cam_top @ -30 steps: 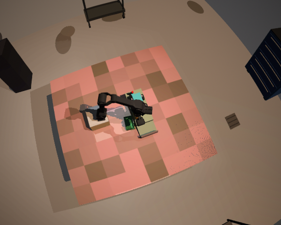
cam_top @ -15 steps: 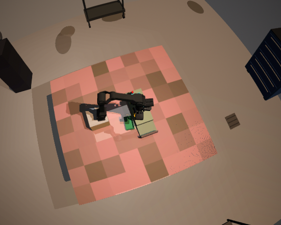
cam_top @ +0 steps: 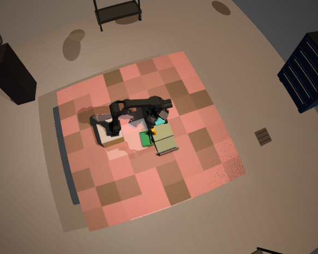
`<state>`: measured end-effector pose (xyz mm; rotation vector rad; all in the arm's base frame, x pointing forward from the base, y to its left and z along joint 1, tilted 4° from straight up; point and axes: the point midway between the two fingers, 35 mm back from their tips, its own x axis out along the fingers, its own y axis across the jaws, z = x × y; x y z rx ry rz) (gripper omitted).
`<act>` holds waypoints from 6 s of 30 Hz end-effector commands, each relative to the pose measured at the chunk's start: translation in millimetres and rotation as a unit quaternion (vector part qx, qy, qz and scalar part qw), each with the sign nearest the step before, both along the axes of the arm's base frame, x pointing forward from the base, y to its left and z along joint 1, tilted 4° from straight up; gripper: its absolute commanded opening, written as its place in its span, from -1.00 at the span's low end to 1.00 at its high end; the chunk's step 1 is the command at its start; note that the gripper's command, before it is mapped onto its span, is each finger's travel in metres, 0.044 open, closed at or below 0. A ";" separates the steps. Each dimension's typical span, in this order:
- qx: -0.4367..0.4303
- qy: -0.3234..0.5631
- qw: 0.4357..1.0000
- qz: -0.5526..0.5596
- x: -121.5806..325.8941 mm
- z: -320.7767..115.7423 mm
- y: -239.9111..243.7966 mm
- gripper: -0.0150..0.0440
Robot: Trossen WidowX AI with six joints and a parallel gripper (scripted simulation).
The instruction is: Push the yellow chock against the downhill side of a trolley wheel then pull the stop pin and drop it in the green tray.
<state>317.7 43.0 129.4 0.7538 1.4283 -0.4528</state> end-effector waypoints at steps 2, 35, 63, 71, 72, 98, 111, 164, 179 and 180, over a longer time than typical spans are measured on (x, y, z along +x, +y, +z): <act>0.026 0.026 0.996 -0.079 -4.5 2.6 27.3 0.15; 0.072 0.108 0.946 -0.296 -22.6 -4.1 92.4 0.15; 0.072 0.108 0.946 -0.296 -21.7 -35.5 101.1 0.15; 0.072 0.108 0.946 -0.296 -21.4 -46.5 104.2 0.15; 0.072 0.108 0.946 -0.296 -21.4 -47.8 104.6 0.15; 0.074 0.106 0.947 -0.295 -21.7 -53.7 106.5 -0.49; 0.072 0.108 0.946 -0.296 -23.6 -45.4 105.3 -0.49; 0.072 0.108 0.946 -0.296 -24.2 -22.7 101.2 -0.49; 0.072 0.108 0.946 -0.296 -24.7 -16.9 101.3 -0.49; 0.072 0.108 0.946 -0.296 -24.7 -16.5 101.3 -0.49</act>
